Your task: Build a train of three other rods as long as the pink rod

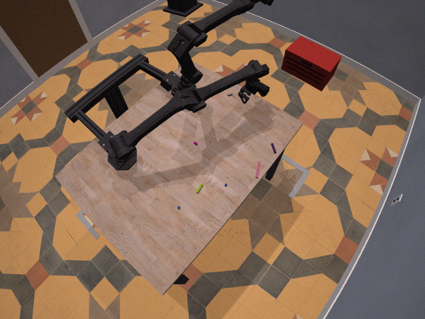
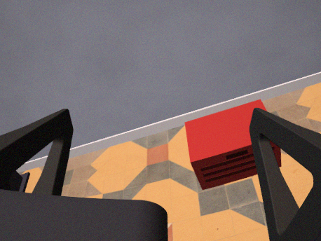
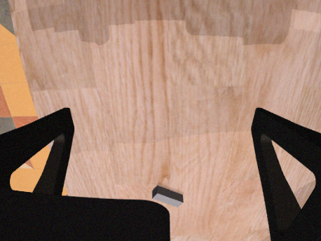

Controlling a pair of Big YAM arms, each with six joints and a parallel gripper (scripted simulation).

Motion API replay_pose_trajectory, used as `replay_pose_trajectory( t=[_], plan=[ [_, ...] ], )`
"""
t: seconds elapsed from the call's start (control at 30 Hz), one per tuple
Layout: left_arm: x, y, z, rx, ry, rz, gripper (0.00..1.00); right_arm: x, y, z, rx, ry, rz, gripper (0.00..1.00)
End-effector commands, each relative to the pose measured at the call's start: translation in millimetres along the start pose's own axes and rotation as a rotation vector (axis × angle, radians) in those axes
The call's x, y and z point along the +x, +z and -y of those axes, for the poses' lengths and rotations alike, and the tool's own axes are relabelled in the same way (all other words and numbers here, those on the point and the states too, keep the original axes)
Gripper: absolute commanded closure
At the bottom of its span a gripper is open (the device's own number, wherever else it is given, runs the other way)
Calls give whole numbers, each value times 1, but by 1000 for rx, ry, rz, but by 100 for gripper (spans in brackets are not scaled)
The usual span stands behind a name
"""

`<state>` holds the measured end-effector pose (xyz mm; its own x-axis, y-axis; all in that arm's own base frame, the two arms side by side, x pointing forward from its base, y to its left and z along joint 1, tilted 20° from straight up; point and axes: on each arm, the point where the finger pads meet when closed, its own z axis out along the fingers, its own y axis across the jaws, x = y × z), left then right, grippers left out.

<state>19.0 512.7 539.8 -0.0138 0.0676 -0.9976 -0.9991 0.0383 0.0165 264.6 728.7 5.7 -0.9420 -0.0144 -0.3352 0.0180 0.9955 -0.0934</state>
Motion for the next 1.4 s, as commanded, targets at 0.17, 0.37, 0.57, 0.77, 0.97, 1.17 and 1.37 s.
replay_pose_trajectory(
  t=[0.17, 0.37, 0.57, 0.77, 0.97, 1.17, 1.37],
  plan=[
    [-11, -6, -7, -17, -15, 32, 0, 18, -28, -19, -43, -40, 12, 0],
    [-11, -6, -7, -17, -15, 32, 0, -7, -18, -10, -31, -6, 9, 0],
    [-11, -6, -7, -17, -15, 32, 0, 15, -27, -18, -42, -37, 12, 0],
    [-11, -6, -7, -17, -15, 32, 0, 3, -22, -14, -35, -20, 10, 0],
    [-11, -6, -7, -17, -15, 32, 0, 3, -22, -14, -36, -21, 10, 0],
    [-11, -6, -7, -17, -15, 32, 0, 3, -22, -14, -36, -21, 10, 0],
    [-11, -6, -7, -17, -15, 32, 0, 3, -22, -14, -36, -21, 10, 0]
  ],
)
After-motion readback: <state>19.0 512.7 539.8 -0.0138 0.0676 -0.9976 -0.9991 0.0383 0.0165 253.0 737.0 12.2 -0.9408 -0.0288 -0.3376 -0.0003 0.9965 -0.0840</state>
